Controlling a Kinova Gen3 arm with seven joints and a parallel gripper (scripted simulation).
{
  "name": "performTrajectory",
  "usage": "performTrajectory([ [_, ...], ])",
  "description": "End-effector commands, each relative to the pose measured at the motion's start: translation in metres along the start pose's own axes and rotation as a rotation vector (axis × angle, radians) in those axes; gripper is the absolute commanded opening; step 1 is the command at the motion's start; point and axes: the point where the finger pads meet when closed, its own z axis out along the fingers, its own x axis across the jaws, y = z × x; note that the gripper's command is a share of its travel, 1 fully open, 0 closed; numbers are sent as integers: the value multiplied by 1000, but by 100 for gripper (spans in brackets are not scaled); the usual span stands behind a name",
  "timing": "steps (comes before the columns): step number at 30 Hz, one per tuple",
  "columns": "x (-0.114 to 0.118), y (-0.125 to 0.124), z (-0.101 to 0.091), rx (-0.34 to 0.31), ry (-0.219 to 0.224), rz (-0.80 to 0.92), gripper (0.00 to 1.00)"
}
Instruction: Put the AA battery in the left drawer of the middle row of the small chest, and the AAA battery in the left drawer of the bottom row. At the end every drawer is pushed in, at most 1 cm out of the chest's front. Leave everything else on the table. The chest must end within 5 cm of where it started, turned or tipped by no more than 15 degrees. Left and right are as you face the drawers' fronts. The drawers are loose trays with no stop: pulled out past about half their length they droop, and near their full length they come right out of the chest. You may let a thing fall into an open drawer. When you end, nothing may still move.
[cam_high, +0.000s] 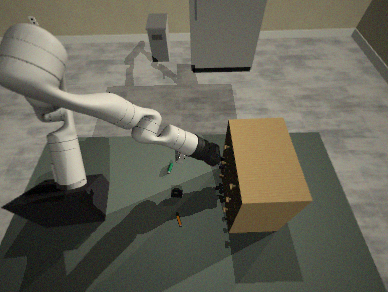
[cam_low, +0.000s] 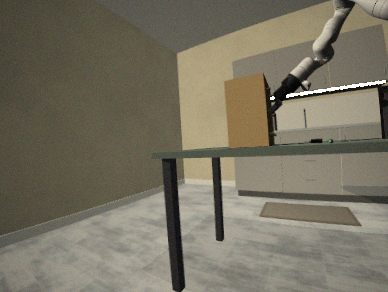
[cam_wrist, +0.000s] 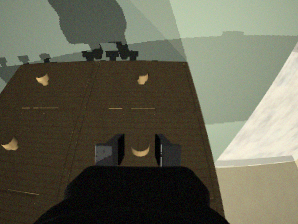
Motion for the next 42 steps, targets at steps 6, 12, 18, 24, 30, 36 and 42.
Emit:
performTrajectory([
  [6,0,1,1,-1,0,-2,67],
  [12,0,1,1,-1,0,-2,67],
  [18,0,1,1,-1,0,-2,67],
  [24,0,1,1,-1,0,-2,67],
  [30,0,1,1,-1,0,-2,37],
  [36,0,1,1,-1,0,-2,37],
  [42,0,1,1,-1,0,-2,37],
])
